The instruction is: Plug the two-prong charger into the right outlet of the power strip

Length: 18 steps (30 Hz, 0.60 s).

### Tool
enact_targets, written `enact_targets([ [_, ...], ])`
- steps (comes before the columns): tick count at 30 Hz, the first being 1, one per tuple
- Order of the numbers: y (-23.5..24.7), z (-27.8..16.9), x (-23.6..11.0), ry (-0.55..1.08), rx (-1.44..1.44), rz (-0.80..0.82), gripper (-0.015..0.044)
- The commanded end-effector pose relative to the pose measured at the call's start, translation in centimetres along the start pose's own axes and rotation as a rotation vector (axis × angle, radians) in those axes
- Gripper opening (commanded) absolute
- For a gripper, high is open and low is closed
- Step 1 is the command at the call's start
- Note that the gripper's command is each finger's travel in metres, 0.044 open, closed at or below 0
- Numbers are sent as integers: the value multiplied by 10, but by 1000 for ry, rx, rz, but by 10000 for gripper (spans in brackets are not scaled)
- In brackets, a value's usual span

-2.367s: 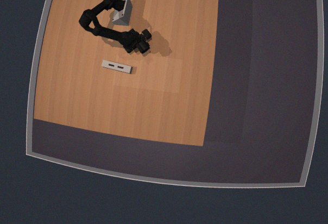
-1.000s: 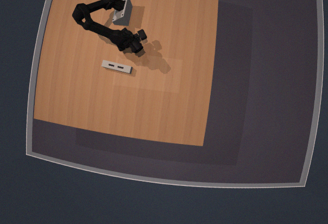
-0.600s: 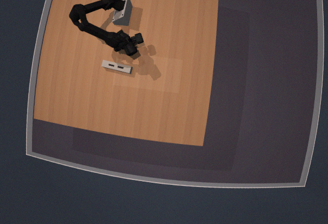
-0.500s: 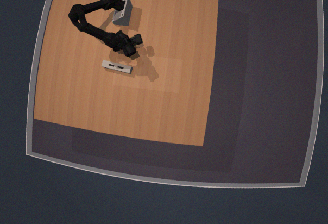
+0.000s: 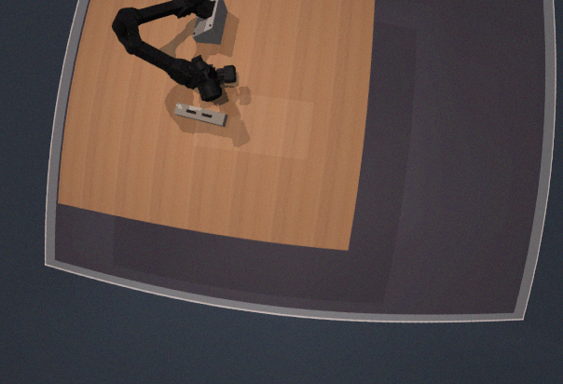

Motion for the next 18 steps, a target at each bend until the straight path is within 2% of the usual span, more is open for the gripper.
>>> enact_targets([
  [1,-9,1,1,-8,53,-1,0],
  [18,-47,4,14,-3,275,-8,0],
])
Point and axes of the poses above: the point midway between the two fingers, 35 mm back from their tips, its own x axis out along the fingers, its own y axis across the jaws, z = x × y, the point moved 9 cm from there along -x, back along the fingers, and after that the axes turned 4 degrees about x, right-handed, at the moved point
